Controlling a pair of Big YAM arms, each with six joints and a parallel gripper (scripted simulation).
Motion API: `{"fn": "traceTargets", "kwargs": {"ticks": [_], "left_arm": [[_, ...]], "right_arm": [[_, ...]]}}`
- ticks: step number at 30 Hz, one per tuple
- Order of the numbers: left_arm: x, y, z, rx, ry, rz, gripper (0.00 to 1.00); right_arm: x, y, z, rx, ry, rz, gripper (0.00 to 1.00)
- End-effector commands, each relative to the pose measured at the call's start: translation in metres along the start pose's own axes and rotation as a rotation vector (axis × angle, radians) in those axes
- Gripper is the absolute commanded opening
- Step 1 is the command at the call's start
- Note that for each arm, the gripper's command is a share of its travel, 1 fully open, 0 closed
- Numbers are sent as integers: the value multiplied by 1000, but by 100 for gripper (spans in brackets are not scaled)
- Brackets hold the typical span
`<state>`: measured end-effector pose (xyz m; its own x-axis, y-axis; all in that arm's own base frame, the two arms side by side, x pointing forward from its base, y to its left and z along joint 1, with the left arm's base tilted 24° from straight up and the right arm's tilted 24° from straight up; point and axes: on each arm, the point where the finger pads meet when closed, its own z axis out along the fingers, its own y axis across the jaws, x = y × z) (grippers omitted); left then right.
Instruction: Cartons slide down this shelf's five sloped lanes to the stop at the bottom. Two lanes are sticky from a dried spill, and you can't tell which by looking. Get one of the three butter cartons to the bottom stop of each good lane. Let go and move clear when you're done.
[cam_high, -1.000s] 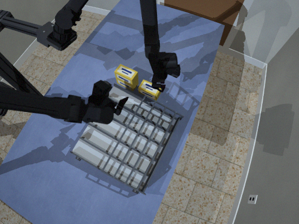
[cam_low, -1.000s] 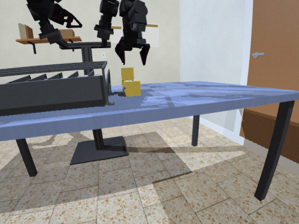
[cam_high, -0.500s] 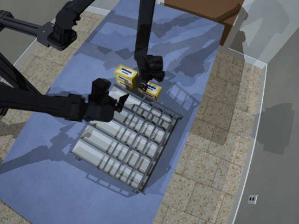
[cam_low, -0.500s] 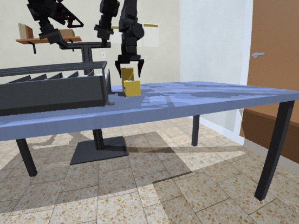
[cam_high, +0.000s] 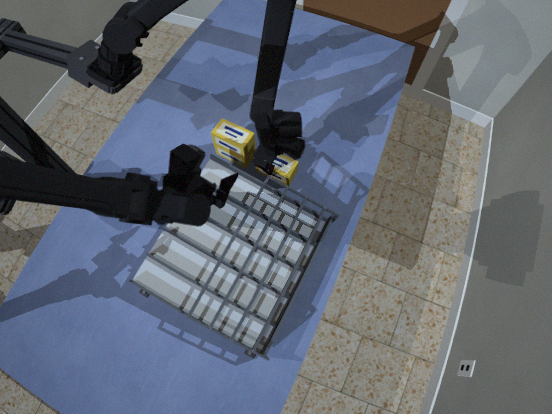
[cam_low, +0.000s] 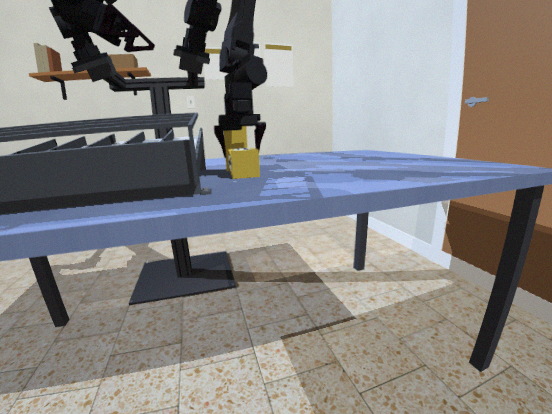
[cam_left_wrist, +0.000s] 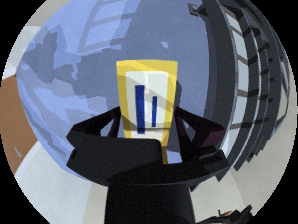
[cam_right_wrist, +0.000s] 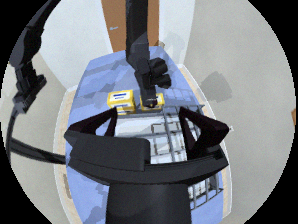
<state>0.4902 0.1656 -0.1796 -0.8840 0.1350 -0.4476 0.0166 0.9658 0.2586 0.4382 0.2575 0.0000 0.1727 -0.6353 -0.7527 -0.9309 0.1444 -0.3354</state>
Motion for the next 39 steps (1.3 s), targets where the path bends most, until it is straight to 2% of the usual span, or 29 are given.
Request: {"fn": "traceTargets", "kwargs": {"ticks": [1,3,5,16,17,20,23,29,37,39], "left_arm": [[-3,-1,7,-3,-13,3,81],[-3,-1,7,-3,-13,3,77],[-3,-1,7,-3,-13,3,77],[-8,2,5,-7,-22,2,54],[-8,2,5,-7,-22,2,59],[-19,2,-13,-9,-35,1,59],[-19,1,-17,-8,-30,2,59],[-26,-1,-70,-6,-32,1,59],[-32,-2,-115,-7,-33,1,59],[-32,-2,-115,-7,-33,1,59]], "right_arm": [[-15,-8,4,15,-28,-47,100],[-15,-8,4,15,-28,-47,100],[-15,-8,4,15,-28,-47,100],[-15,-8,4,15,-28,-47,100],[-15,-8,4,15,-28,-47,100],[-35,-19,1,32,-63,-79,100],[-39,-20,1,34,-69,-85,100],[-71,-25,-8,34,-122,-152,100],[-103,-23,-19,13,-161,-225,100],[-103,-23,-19,13,-161,-225,100]]}}
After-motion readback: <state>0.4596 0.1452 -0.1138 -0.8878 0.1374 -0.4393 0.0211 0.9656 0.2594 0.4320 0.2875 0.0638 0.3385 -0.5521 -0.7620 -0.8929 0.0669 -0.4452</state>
